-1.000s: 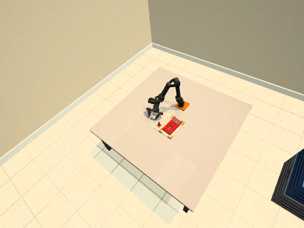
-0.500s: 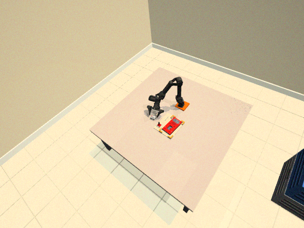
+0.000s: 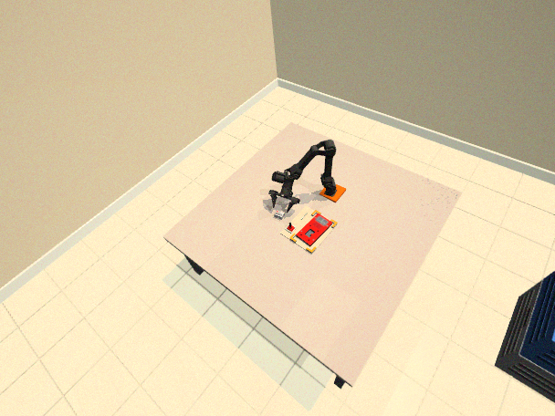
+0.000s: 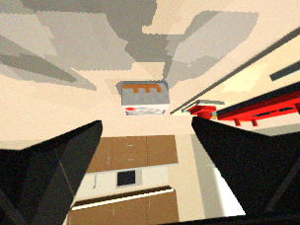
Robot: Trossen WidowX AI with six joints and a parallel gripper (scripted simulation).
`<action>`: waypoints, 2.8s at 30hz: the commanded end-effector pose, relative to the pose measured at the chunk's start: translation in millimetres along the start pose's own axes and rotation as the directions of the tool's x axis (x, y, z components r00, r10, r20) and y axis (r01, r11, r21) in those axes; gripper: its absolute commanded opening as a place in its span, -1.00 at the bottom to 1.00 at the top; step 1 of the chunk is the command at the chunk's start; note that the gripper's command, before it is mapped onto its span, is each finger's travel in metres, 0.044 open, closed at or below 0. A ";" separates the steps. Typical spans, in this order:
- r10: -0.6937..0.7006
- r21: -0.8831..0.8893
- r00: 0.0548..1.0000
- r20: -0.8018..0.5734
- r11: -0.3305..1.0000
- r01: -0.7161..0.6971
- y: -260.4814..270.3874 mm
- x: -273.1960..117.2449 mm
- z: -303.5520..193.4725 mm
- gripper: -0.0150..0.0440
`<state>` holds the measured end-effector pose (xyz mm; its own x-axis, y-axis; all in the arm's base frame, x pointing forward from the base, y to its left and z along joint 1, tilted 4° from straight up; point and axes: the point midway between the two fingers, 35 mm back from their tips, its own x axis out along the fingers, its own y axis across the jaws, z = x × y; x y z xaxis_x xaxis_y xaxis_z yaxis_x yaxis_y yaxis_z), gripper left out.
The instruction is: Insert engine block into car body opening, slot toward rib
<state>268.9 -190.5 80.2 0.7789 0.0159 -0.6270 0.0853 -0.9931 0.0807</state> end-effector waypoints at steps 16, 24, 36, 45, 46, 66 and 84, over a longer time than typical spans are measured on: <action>-0.001 -0.107 1.000 0.019 0.994 0.003 1.1 1.5 -0.8 1.00; -0.007 -0.346 0.998 0.063 0.938 0.028 3.1 4.6 -2.4 1.00; -0.015 -0.659 0.991 0.131 0.746 0.098 5.4 8.7 -4.7 1.00; -0.021 -0.832 0.983 0.183 0.529 0.166 6.6 11.2 -6.6 1.00; -0.022 -0.847 0.982 0.188 0.502 0.173 6.7 11.5 -6.8 1.00; -0.033 -0.948 0.953 0.302 -0.115 0.297 7.8 15.3 -11.0 1.00; -0.040 -0.709 0.914 0.403 -0.645 0.285 7.5 16.7 -15.2 1.00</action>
<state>289.3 -194.8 78.8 0.4698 0.0141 -0.8827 0.6632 0.6542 0.3635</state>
